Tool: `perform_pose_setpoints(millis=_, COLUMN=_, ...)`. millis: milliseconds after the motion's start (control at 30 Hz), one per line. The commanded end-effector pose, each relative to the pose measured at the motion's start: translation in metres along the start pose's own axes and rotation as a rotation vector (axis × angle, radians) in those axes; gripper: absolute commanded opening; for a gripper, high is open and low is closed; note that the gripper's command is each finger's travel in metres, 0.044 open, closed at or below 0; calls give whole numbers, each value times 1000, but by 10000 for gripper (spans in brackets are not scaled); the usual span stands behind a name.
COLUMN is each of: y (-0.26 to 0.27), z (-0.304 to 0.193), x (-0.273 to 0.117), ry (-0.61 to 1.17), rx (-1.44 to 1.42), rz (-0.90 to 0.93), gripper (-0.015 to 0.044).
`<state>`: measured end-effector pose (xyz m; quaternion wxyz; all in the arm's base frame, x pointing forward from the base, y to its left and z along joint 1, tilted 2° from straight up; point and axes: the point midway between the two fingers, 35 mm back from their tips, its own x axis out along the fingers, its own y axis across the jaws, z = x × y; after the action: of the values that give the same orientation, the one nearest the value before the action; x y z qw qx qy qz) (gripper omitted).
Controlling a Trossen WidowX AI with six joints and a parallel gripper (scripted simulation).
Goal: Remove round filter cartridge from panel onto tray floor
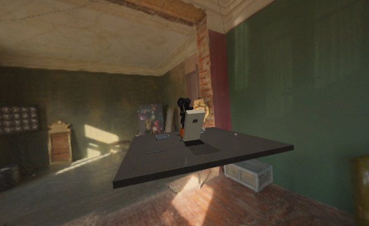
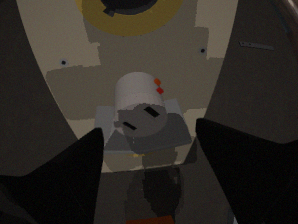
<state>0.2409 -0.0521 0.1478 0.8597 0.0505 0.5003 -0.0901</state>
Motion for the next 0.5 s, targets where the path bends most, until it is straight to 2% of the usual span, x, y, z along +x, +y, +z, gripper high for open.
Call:
perform_pose_setpoints(millis=0, y=0, z=-2, x=8, ry=9, rx=-12, rz=4, gripper=305)
perform_pose_setpoints(millis=467, y=1, z=-2, x=31, ry=8, rx=-12, rz=4, gripper=305)
